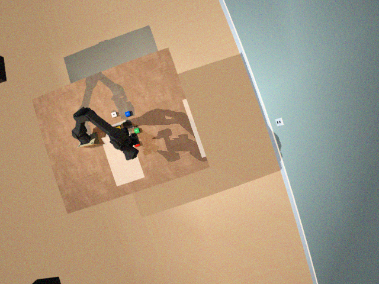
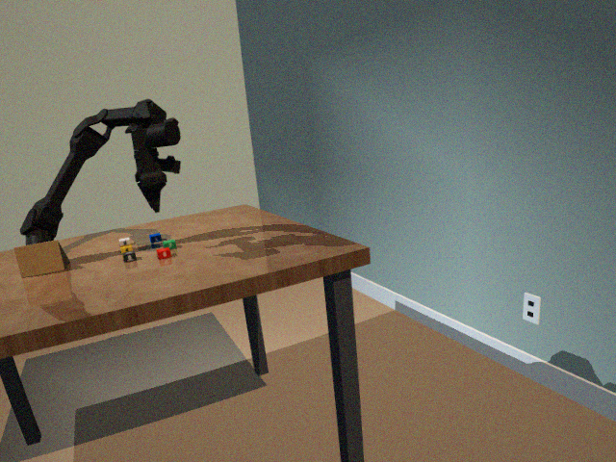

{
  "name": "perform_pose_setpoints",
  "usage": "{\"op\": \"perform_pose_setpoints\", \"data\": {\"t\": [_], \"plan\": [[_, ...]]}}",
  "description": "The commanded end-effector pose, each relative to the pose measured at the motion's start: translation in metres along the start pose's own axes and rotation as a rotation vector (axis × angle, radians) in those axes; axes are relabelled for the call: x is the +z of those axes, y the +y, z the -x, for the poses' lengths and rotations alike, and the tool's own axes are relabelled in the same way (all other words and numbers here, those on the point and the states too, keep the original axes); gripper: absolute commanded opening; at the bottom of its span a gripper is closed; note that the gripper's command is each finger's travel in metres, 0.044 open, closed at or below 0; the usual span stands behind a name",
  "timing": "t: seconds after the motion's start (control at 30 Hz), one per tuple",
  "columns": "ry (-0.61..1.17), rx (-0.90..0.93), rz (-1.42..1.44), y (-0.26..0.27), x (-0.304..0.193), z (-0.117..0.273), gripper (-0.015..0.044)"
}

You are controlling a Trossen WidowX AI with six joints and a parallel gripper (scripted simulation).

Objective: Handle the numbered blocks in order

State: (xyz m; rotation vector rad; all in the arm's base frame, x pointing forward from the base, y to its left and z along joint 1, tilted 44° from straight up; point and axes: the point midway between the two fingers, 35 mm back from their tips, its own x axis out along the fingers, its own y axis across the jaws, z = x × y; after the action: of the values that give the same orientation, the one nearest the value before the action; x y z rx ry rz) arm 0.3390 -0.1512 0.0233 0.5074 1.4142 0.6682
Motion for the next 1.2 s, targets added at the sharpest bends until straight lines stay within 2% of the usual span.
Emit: {"op": "perform_pose_setpoints", "data": {"t": [0.0,0.2,0.4,0.63,0.87,1.17], "plan": [[0.002,-0.007,0.003,0.011,0.004,0.001,0.04],[0.002,-0.012,-0.001,0.109,0.02,0.004,0.04],[0.003,0.005,0.001,0.202,0.01,0.0,0.04],[0.004,0.006,0.0,0.208,0.009,-0.003,0.04],[0.002,0.009,0.002,0.21,0.009,-0.079,0.04],[0.001,0.009,0.003,0.21,0.009,-0.085,0.04]]}}
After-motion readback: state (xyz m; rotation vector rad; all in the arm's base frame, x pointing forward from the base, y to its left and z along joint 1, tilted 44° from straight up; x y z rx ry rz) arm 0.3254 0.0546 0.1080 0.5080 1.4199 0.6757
